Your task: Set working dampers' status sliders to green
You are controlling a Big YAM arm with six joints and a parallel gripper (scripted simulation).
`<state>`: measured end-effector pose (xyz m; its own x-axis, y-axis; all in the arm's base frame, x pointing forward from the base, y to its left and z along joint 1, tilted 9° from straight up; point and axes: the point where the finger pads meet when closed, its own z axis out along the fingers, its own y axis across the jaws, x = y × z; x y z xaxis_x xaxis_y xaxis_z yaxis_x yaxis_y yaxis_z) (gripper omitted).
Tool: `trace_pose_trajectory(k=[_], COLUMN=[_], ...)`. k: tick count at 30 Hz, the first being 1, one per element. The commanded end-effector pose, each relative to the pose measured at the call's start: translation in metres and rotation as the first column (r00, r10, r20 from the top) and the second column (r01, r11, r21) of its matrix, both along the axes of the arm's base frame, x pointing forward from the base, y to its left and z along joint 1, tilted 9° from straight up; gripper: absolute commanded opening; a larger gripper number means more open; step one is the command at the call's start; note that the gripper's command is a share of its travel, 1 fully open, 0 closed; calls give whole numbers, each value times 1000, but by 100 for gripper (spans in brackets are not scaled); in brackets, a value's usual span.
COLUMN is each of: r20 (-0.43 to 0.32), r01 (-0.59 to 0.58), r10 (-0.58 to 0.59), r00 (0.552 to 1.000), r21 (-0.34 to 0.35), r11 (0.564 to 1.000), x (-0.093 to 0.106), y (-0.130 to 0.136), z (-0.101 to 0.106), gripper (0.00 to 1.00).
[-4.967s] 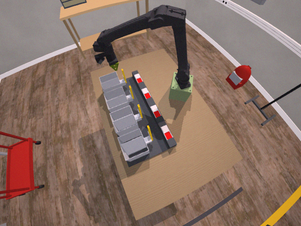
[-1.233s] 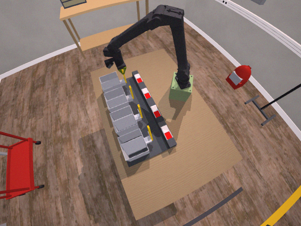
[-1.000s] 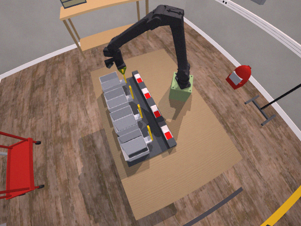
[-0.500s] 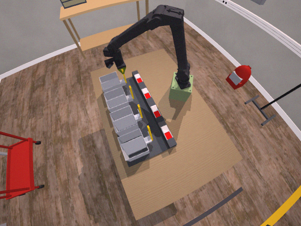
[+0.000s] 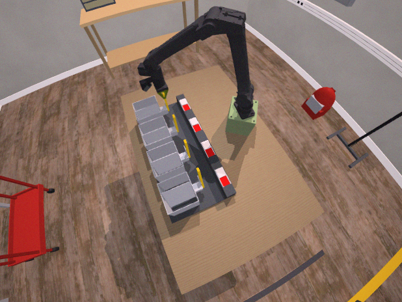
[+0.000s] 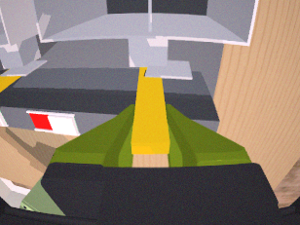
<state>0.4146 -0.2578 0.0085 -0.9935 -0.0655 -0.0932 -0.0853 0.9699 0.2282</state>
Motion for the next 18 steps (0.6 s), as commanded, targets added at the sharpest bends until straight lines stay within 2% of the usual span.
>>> trace_pose_trajectory(k=[1,12,16,18], r20=[6,-6,23,22], r01=[6,5,2,3], r10=[-6,-5,-2,-3], r00=[1000,1000,1000,1000], r21=[-1,13,1,8], r11=[1000,1000,1000,1000], x=[3,0,11,11], y=[2,2,-16,-17], z=[-3,-8,6,6], gripper=[17,17,17,17])
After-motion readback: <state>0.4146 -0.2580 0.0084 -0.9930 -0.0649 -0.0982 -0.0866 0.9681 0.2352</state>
